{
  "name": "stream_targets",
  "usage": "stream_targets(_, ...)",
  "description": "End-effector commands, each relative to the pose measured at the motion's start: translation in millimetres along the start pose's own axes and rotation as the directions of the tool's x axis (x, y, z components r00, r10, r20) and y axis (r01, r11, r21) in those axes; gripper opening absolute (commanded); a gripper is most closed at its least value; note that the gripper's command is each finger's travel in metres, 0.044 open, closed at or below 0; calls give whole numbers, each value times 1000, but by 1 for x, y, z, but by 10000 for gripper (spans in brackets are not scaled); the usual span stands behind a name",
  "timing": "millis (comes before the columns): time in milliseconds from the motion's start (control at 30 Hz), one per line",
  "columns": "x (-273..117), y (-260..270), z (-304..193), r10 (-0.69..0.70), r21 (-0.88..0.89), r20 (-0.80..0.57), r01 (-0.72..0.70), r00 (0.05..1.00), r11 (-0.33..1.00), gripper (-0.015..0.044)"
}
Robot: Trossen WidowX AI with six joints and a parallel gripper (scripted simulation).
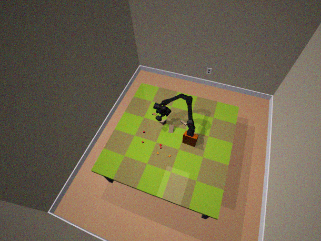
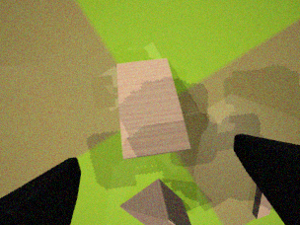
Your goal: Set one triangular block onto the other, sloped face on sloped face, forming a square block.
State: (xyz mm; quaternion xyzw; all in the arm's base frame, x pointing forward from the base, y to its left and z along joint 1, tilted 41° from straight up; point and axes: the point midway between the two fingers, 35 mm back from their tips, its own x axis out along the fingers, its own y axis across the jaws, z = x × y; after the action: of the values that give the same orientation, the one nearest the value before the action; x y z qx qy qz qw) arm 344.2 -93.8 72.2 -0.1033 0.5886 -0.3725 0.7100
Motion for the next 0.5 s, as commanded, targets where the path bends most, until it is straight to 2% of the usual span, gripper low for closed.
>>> stream_targets(0,10,0,0,-8,-10,-7,8,1000,1000,440)
stream_targets(467,32,1,3,-7,-9,-7,7,1000,1000,440)
